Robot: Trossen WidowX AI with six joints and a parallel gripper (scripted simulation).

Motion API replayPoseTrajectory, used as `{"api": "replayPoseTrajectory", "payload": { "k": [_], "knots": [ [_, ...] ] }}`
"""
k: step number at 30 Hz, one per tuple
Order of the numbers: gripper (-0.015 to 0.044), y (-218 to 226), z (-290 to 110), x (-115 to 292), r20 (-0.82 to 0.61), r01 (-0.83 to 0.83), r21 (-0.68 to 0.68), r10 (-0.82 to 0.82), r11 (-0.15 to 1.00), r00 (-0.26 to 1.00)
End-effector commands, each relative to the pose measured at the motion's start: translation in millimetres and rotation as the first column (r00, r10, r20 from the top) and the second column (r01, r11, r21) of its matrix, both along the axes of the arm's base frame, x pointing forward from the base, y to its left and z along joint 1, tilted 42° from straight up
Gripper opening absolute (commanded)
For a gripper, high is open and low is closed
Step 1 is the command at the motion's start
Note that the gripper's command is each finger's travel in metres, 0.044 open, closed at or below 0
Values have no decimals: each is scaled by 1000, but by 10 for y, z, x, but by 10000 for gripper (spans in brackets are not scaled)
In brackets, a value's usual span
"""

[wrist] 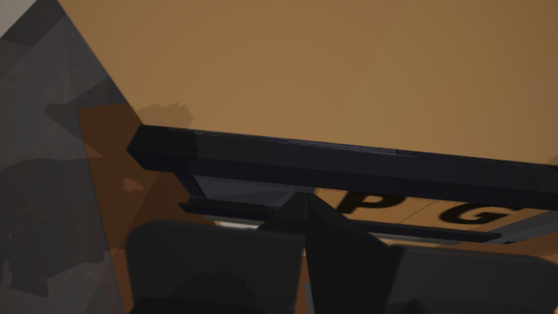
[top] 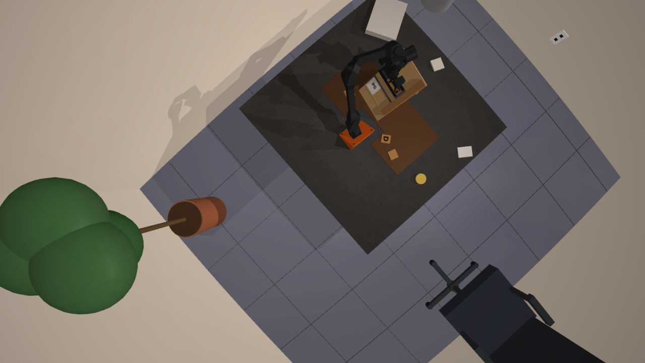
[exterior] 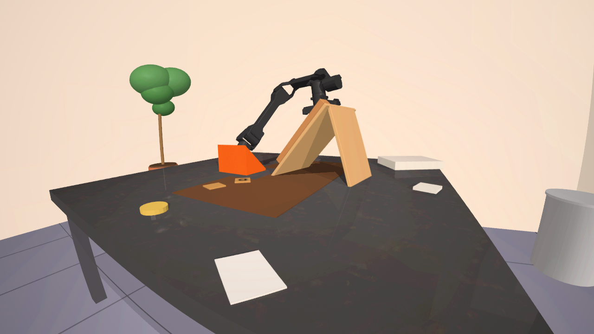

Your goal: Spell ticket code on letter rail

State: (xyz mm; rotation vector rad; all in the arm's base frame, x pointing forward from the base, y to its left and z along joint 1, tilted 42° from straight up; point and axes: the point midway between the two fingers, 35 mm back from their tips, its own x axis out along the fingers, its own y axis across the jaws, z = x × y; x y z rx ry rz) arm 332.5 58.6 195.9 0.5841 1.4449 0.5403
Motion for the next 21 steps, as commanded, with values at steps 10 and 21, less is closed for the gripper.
{"api": "replayPoseTrajectory", "payload": {
  "k": [10, 21],
  "knots": [
    [0, -102, 110, -141, 0, 0, -6, 0, 1000, 1000],
    [79, -295, 214, -233, 45, 53, 16, -53, 998, 998]
  ]
}}
